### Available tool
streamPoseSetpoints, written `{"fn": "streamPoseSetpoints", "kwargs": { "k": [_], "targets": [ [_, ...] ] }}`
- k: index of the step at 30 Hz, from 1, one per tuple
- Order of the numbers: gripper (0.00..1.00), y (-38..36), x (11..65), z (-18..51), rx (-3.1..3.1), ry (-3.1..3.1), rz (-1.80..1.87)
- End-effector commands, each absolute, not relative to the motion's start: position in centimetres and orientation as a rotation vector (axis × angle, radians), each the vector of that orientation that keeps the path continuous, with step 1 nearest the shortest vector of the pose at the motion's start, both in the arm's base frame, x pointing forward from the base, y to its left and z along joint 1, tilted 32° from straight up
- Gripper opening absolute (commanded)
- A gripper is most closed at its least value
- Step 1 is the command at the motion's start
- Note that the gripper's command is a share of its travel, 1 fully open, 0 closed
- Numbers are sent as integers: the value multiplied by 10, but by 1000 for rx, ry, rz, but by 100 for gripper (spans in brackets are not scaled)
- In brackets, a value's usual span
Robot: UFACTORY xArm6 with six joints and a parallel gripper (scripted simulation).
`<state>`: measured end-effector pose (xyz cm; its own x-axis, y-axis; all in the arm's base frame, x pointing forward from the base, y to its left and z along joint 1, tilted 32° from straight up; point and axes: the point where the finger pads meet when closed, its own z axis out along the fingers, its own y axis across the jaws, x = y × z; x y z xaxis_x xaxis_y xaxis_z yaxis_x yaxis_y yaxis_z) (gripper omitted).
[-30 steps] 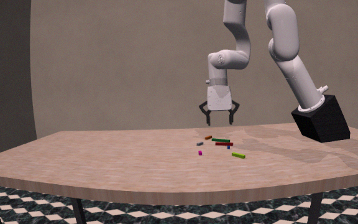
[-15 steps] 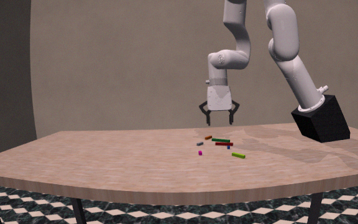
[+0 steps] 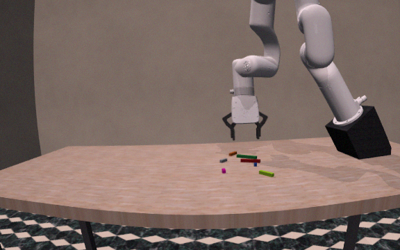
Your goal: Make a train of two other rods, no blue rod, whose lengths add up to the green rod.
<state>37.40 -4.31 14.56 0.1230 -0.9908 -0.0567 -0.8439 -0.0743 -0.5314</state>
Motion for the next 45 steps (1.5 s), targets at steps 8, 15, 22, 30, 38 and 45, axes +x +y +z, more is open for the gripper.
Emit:
{"fn": "streamPoseSetpoints", "kwargs": {
  "k": [8,15,22,30,38,45],
  "targets": [
    [100,-31,379,150,-2146,1599,-503],
    [100,-14,383,154,-2346,1364,-566],
    [100,2,387,159,-2518,1112,-625],
    [100,22,390,163,-2684,794,-690],
    [100,44,392,168,-2816,439,-754],
    [100,62,393,172,-2890,140,-802]
  ]
}}
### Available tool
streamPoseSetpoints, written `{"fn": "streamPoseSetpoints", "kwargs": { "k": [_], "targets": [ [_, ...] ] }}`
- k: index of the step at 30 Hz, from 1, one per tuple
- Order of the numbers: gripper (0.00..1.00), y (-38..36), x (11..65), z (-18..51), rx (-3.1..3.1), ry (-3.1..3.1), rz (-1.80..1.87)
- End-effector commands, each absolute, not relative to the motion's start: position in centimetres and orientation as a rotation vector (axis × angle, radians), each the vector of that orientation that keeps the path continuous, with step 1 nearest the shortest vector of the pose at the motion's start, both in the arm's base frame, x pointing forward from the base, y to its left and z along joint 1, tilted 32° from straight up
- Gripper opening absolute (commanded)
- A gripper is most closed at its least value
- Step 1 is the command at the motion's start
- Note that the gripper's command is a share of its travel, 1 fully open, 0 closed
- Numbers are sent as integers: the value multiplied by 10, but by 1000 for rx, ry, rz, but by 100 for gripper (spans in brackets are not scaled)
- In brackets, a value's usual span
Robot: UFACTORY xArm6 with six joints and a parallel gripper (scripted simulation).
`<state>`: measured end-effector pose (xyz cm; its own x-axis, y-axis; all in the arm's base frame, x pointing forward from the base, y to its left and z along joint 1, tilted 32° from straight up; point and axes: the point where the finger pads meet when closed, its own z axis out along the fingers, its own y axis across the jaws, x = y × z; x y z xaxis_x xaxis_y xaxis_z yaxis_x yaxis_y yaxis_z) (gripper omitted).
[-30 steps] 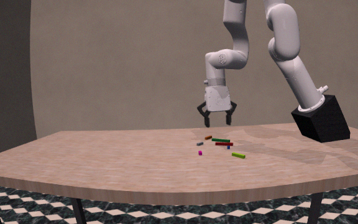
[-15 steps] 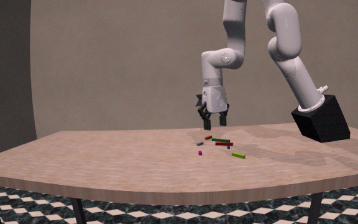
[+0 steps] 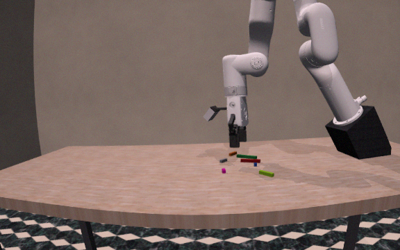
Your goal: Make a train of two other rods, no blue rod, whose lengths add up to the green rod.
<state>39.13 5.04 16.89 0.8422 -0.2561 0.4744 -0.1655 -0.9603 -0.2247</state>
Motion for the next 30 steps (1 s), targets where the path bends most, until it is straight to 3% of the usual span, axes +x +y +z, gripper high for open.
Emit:
{"fn": "streamPoseSetpoints", "kwargs": {
  "k": [1,7,30],
  "targets": [
    [100,64,393,173,-2899,92,-810],
    [100,79,392,176,-2931,-155,-845],
    [100,79,392,176,-2931,-156,-845]
  ]
}}
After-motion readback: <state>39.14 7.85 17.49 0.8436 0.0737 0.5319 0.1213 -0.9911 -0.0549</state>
